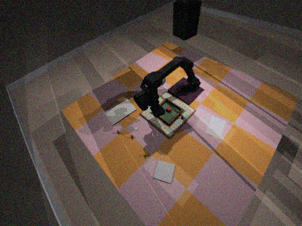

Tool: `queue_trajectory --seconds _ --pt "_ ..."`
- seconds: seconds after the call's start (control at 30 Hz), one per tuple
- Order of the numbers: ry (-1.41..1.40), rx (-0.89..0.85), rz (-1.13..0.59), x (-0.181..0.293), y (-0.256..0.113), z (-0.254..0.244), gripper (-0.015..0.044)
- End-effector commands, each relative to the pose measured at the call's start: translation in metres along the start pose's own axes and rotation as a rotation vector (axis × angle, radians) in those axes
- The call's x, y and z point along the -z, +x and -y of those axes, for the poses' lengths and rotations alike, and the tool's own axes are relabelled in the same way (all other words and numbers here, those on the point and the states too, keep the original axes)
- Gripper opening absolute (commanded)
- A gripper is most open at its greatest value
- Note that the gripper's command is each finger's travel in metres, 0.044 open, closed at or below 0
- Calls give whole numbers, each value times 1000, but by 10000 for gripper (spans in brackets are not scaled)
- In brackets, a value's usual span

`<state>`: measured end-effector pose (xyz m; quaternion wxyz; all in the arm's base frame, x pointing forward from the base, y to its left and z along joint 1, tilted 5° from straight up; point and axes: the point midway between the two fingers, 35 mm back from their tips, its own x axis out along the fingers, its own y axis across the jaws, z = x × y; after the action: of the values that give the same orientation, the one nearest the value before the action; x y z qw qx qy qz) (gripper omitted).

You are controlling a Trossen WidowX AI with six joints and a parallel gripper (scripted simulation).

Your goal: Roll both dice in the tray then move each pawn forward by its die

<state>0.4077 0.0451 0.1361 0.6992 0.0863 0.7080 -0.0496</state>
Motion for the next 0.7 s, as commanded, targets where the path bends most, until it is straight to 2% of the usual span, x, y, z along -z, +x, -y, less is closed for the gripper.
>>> queue_trajectory --seconds 0.0,0.5,0.67 --pt "7 -4 -9 5 10 -22 0" --pt "6 -16 -14 42 44 -124 0" --pt "6 -17 -15 44 50 -128 0"
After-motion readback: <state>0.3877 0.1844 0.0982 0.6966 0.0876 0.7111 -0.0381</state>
